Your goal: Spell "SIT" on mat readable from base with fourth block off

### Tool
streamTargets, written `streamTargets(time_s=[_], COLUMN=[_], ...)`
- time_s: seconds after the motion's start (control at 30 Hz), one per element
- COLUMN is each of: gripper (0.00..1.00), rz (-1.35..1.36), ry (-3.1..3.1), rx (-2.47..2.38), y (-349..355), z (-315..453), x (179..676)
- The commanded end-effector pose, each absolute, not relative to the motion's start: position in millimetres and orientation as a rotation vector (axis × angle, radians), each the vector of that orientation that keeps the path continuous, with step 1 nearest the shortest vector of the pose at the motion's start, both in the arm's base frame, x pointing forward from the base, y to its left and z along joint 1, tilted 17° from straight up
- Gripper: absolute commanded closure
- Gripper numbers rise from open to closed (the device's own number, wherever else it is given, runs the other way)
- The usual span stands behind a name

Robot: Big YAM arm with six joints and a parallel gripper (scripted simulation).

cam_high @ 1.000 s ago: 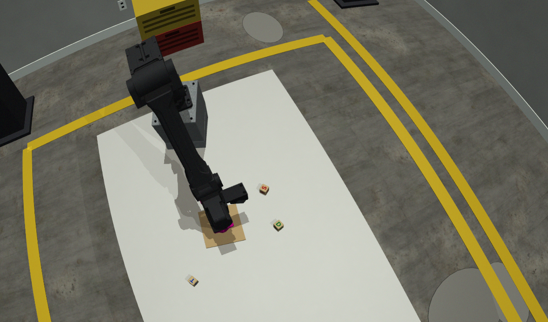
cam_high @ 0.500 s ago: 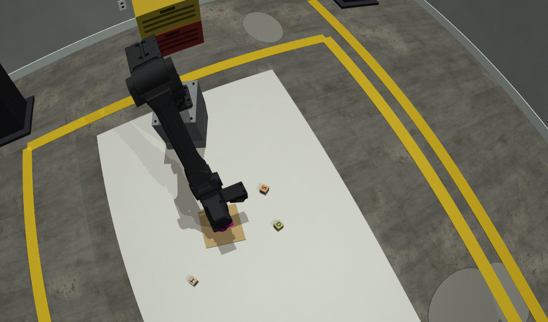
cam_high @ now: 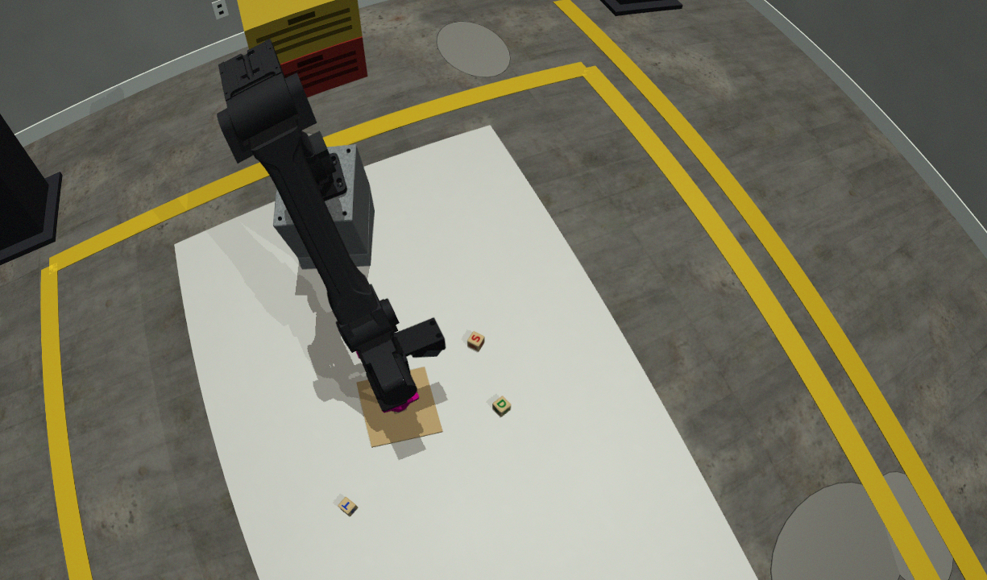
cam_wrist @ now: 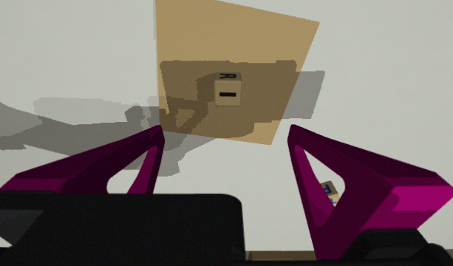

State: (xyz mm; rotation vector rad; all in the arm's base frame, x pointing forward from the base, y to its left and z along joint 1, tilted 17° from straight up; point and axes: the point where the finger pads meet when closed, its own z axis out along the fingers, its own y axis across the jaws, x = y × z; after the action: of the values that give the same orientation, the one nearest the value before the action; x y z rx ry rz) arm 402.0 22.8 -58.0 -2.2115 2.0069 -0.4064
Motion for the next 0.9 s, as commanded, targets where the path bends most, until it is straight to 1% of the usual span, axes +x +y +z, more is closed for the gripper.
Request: streamTargets(time_s=[0.0, 0.3, 0.33, 0.87], gripper=[0.08, 0.08, 0.00, 0.00], rz=[-0.419, -0.393, -0.394, -0.387], ry=[1.996, 2.014, 2.014, 2.031], rx=[-2.199, -2.216, -2.216, -2.204], y=[30, 29, 29, 31], z=[-41, -48, -48, -51], x=[403, 398, 398, 397])
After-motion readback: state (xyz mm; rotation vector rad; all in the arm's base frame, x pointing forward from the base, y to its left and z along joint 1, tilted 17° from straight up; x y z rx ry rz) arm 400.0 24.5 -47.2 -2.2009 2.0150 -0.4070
